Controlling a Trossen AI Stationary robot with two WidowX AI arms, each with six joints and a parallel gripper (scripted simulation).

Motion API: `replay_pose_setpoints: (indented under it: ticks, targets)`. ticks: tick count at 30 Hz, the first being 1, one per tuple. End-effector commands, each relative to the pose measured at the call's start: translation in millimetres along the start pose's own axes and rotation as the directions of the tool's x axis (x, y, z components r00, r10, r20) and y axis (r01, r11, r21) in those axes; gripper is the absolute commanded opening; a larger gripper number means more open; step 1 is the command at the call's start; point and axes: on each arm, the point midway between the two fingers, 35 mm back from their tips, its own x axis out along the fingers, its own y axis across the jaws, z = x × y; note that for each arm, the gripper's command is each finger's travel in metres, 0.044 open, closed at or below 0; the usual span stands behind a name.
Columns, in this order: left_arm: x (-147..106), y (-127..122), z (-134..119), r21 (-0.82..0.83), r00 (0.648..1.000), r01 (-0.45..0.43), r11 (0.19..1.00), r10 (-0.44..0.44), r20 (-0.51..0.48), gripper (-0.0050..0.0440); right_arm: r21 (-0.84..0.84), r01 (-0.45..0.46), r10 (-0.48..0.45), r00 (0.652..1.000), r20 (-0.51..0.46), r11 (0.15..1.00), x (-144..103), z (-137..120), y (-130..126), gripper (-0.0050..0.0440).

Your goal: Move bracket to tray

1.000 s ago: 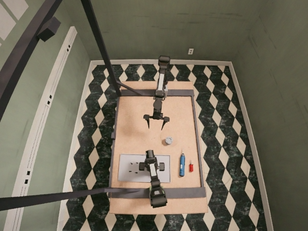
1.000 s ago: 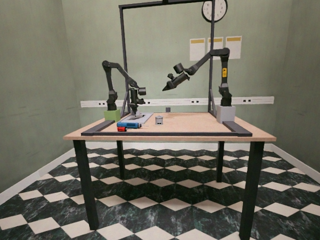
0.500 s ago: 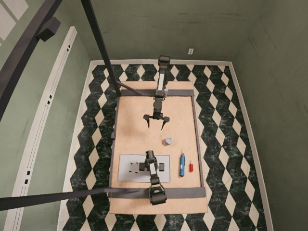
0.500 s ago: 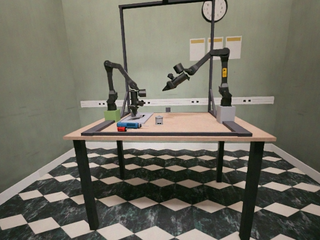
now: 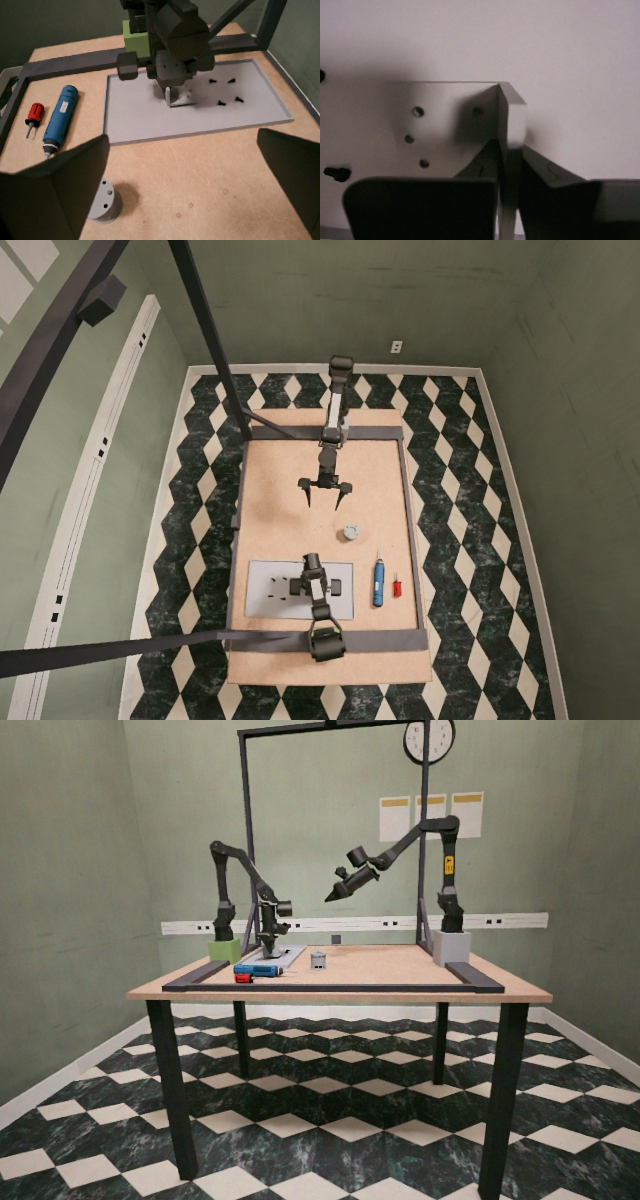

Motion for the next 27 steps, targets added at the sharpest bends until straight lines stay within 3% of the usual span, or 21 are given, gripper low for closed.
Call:
replay_pose_setpoints:
  ticks: [1, 27]
  targets:
    - [-3.6, -0.7, 9.8, 0.002, 1.0, 0.003, 1.0, -0.003, 0.025, 0.044, 0.001, -0.002, 0.002, 1.0, 0.017, 1.0, -1.5, 5.1, 1.3, -0.005]
    - [-3.6, -0.7, 9.8, 0.002, 1.0, 0.003, 1.0, -0.003, 0.025, 0.044, 0.0, -0.004, 0.004, 1.0, 0.022, 1.0, 6.4, 5.4, 1.2, -0.005]
